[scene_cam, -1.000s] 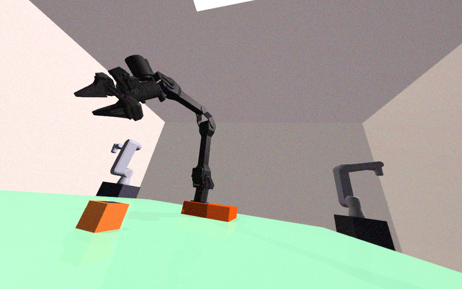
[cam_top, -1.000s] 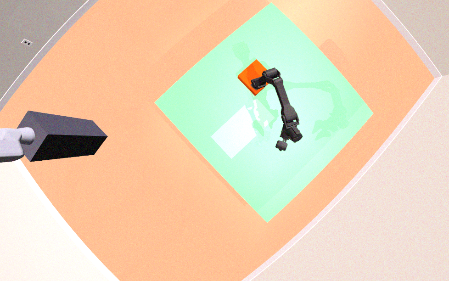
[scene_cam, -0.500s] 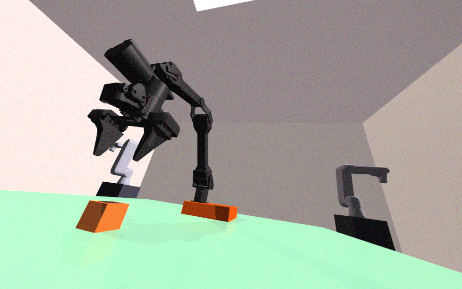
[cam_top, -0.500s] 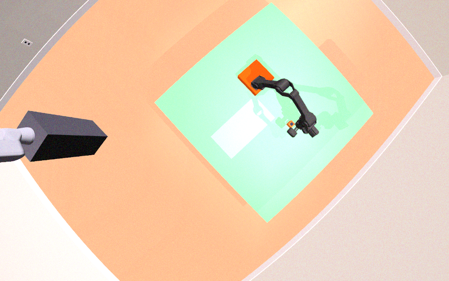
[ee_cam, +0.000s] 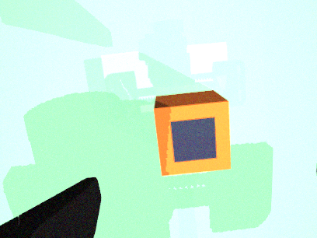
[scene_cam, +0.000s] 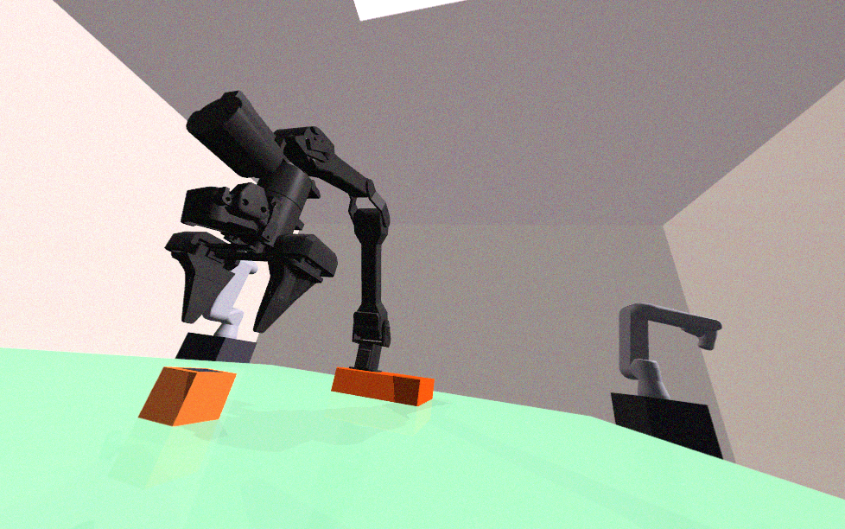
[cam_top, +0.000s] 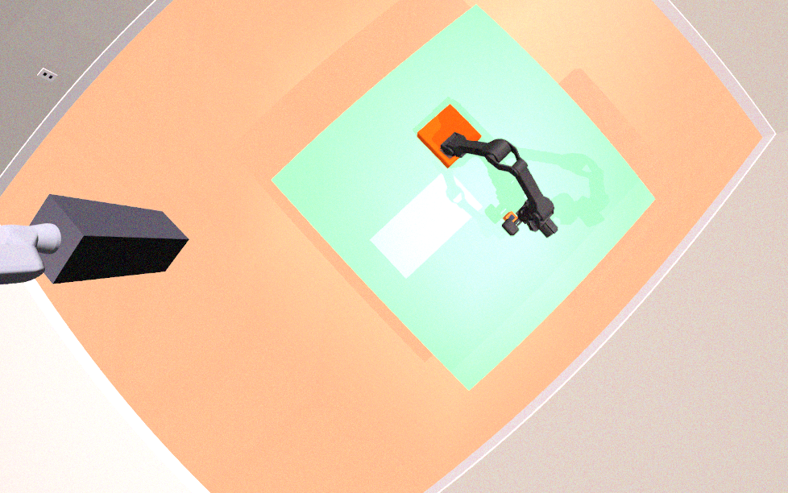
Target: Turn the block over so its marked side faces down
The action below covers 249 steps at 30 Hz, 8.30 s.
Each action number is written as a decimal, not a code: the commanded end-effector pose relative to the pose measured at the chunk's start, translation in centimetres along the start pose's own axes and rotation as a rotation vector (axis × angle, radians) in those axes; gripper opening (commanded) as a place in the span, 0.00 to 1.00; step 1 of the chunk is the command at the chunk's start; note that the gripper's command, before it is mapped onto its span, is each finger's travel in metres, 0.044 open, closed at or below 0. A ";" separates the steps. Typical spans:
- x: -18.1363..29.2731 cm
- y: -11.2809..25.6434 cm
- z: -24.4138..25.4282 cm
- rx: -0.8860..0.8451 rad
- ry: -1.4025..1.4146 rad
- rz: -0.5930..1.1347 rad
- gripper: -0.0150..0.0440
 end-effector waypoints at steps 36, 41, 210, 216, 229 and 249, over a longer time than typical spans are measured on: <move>0.0 -5.9 0.0 -0.003 -0.005 0.004 0.82; 0.0 -5.9 0.0 -0.003 -0.005 0.004 0.60; 9.3 -11.8 -2.1 -0.239 -0.007 -1.033 1.00; 9.3 -11.8 -2.1 -0.239 -0.007 -1.033 1.00; 6.4 -7.4 -1.4 -0.175 -0.006 -0.749 1.00; 7.3 -0.8 -1.7 -0.118 -0.006 -0.500 1.00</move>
Point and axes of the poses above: the point midway between the two fingers, 35 mm back from their tips, its own y axis back along the fingers, its own z axis across the jaws, x = y × z, the point moved 10 cm from there along y, back along the fingers, and after that the axes turned 13 degrees about -y, right-handed, at the moved point
